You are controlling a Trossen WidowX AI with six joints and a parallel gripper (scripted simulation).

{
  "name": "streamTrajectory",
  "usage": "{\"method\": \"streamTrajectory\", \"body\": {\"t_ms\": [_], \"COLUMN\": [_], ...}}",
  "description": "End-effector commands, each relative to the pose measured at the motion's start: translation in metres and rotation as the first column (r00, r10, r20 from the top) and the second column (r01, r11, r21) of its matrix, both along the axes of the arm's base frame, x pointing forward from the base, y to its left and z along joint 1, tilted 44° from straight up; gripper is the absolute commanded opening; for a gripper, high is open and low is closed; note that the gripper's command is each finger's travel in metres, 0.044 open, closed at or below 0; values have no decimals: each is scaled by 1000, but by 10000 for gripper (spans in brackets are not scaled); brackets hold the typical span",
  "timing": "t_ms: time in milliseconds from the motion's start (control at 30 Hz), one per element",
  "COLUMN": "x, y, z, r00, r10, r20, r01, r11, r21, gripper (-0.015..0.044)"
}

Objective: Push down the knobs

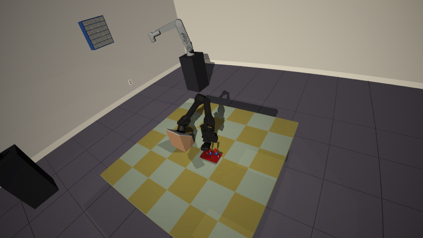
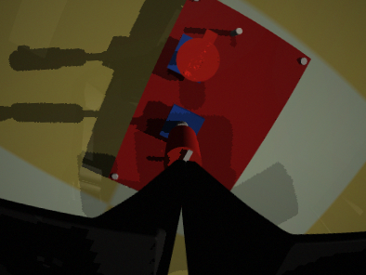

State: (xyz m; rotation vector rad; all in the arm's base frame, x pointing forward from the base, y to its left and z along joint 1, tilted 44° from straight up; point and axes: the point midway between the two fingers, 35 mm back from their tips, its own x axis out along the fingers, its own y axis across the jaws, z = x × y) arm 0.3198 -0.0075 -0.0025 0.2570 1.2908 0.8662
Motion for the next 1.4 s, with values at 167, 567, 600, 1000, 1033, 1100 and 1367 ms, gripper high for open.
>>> {"method": "streamTrajectory", "body": {"t_ms": [167, 567, 600, 1000, 1033, 1100, 1367], "x": [-1, -1, -1, -1, -1, -1, -1], "y": [1, 3, 4, 5, 4, 4, 4], "z": [-1, -3, -3, -4, -4, -4, -4], "r00": [1000, 1000, 1000, 1000, 1000, 1000, 1000], "r10": [-4, -4, -4, -4, -4, -4, -4], "r20": [-4, -4, -4, -4, -4, -4, -4], "r01": [4, 4, 4, 4, 4, 4, 4], "r11": [1000, 1000, 1000, 1000, 1000, 1000, 1000], "r21": [4, 5, 5, 5, 5, 5, 5], "gripper": [0, 0, 0, 0, 0, 0, 0]}}
